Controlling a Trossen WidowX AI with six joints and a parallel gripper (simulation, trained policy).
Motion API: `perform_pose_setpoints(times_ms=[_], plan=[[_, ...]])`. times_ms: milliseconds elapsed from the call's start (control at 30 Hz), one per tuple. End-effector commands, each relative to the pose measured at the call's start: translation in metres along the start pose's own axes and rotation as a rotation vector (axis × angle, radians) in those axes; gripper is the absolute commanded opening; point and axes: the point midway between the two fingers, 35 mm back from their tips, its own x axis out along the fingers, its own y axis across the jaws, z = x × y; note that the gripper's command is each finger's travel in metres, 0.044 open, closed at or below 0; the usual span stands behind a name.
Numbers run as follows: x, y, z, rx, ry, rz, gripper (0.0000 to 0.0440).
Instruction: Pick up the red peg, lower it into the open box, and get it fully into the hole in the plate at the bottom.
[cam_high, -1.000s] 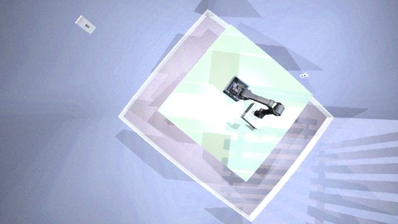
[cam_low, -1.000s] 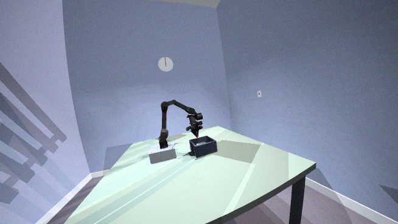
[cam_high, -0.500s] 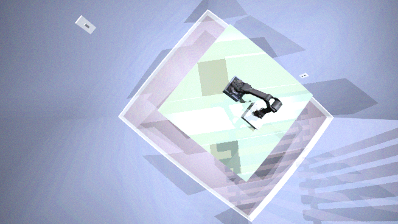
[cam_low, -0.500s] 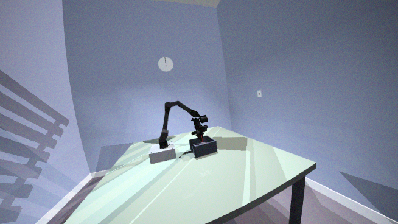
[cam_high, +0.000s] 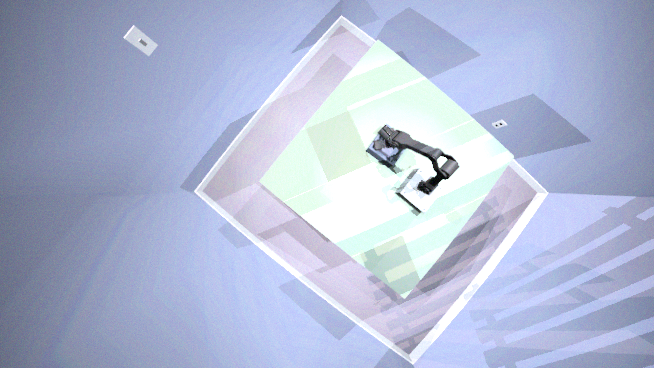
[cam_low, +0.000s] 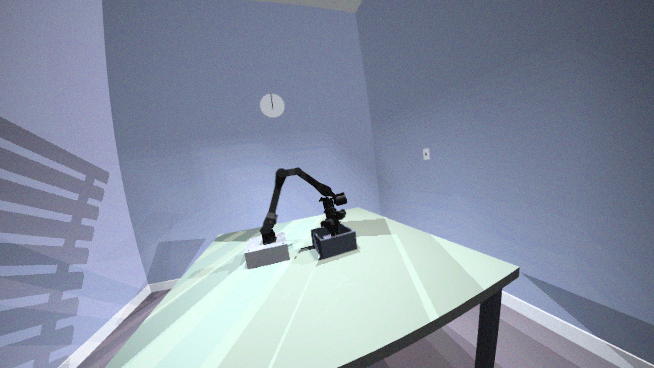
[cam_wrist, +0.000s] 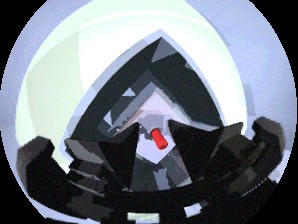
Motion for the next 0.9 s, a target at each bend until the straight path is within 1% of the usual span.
perform_pose_setpoints(times_ms=[0, 167, 200, 233, 500, 867], plan=[[0.001, 0.007, 0.010, -0.008, 0.018, 0.021, 0.0288], [-0.005, 0.020, 0.026, -0.005, 0.030, 0.063, 0.0407], [-0.006, 0.023, 0.030, -0.006, 0.032, 0.073, 0.0428], [-0.007, 0.026, 0.033, -0.007, 0.035, 0.084, 0.0440], [-0.029, 0.058, 0.062, -0.005, 0.005, 0.207, 0.0440], [-0.029, 0.060, 0.064, -0.006, 0.003, 0.213, 0.0440]])
